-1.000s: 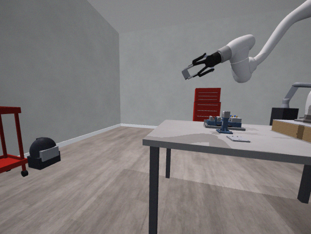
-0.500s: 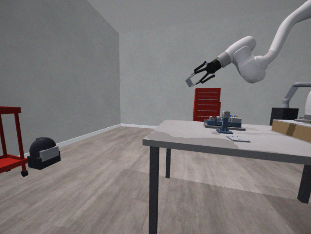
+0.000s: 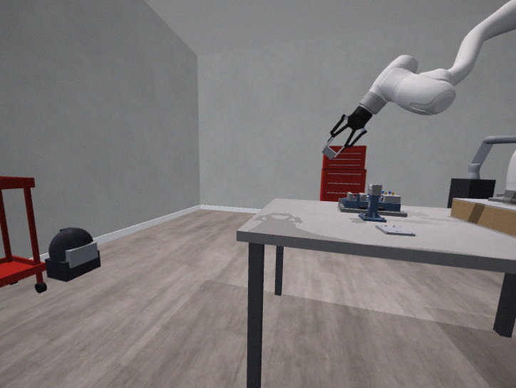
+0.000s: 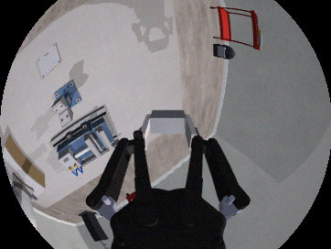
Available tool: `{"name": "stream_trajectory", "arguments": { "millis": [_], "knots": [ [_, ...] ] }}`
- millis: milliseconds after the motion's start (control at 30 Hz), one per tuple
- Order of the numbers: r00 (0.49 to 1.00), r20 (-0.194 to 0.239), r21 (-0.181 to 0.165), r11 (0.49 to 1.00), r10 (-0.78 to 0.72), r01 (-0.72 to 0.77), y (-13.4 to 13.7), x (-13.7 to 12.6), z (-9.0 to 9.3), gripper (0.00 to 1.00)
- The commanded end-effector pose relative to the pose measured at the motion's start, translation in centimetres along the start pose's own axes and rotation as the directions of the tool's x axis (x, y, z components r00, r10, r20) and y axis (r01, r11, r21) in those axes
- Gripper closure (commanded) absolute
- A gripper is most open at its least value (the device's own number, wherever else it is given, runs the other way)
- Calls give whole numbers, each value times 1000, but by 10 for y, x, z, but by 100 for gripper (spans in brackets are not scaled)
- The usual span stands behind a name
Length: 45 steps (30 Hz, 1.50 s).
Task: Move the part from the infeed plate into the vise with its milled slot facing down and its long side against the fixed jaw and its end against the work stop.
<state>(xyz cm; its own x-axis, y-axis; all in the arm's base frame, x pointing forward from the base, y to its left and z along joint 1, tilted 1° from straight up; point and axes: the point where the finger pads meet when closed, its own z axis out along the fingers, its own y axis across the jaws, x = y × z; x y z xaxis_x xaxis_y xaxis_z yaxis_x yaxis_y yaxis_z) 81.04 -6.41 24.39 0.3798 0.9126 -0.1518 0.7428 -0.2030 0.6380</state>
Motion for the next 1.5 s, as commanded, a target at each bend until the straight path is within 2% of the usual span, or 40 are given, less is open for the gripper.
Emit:
{"name": "stream_trajectory", "arguments": {
  "millis": [0, 33, 267, 533, 600, 833, 1067, 1167, 1467],
  "knots": [
    [1000, 8, 52, 999, -5, 5, -6, -9, -3, 100],
    [1000, 8, 52, 999, -5, 5, -6, -9, -3, 100],
    [999, 10, 189, 981, -34, 32, -49, -19, -6, 100],
    [998, -25, 326, 943, -64, 69, -93, -20, -16, 100],
    [998, -25, 326, 943, -64, 69, -93, -20, -16, 100],
    [994, -75, 420, 901, -81, 105, -123, -16, -27, 100],
    [988, -129, 489, 861, -88, 141, -147, -9, -39, 100],
    [987, -136, 497, 856, -89, 146, -150, -8, -41, 100],
    [976, -196, 550, 815, -89, 185, -170, 1, -54, 100]
  ]
}}
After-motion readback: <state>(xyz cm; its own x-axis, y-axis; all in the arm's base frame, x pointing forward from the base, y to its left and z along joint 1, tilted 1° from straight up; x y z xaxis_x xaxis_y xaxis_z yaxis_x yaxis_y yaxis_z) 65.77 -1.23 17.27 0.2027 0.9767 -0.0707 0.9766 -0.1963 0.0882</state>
